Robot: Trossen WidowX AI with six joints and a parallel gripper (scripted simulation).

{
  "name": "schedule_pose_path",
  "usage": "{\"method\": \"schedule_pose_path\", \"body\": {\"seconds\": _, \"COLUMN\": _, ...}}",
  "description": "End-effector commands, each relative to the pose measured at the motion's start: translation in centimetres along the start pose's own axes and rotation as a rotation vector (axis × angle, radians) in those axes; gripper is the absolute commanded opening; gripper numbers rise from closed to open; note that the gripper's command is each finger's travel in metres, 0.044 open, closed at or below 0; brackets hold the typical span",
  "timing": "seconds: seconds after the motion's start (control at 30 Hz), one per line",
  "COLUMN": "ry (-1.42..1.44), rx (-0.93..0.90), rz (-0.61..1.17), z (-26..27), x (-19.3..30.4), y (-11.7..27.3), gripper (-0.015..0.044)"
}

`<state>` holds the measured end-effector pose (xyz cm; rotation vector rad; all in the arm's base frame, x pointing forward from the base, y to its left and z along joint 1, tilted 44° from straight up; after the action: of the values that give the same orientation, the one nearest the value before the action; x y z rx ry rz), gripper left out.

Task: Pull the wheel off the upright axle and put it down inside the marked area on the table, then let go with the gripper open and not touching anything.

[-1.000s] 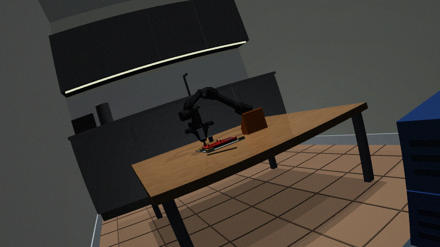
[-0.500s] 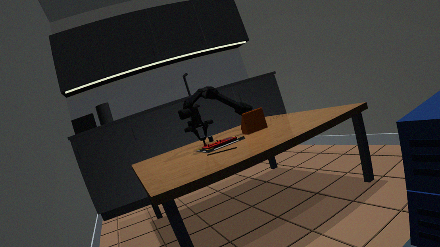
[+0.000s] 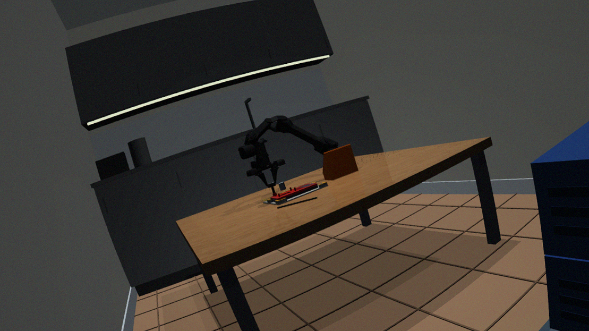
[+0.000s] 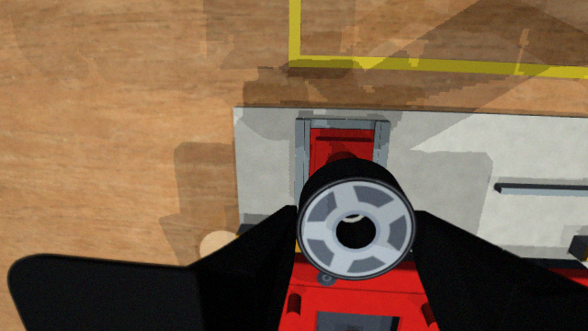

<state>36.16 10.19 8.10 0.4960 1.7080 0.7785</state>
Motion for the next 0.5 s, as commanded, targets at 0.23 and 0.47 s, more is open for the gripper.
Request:
{"method": "schedule_pose_path", "body": {"seconds": 0.23, "ry": -0.004, "rx": -0.001, "rz": 0.003, "z": -0.1, "x": 0.0, "y": 2.9, "gripper": 0.0}}
{"method": "schedule_pose_path", "body": {"seconds": 0.47, "ry": 0.001, "rx": 0.0, "rz": 0.0, "z": -0.5, "x": -0.7, "y": 2.9, "gripper": 0.0}}
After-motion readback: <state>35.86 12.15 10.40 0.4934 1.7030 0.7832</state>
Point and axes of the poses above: the point midway between the two fingers, 35 mm back from their tips, its own y axis back along the fingers, its own z axis across the jaws, x = y × z, the point moved 8 cm from there along y, back along the fingers, and after that the axes turned 7 degrees about y, right-handed, at the moved point
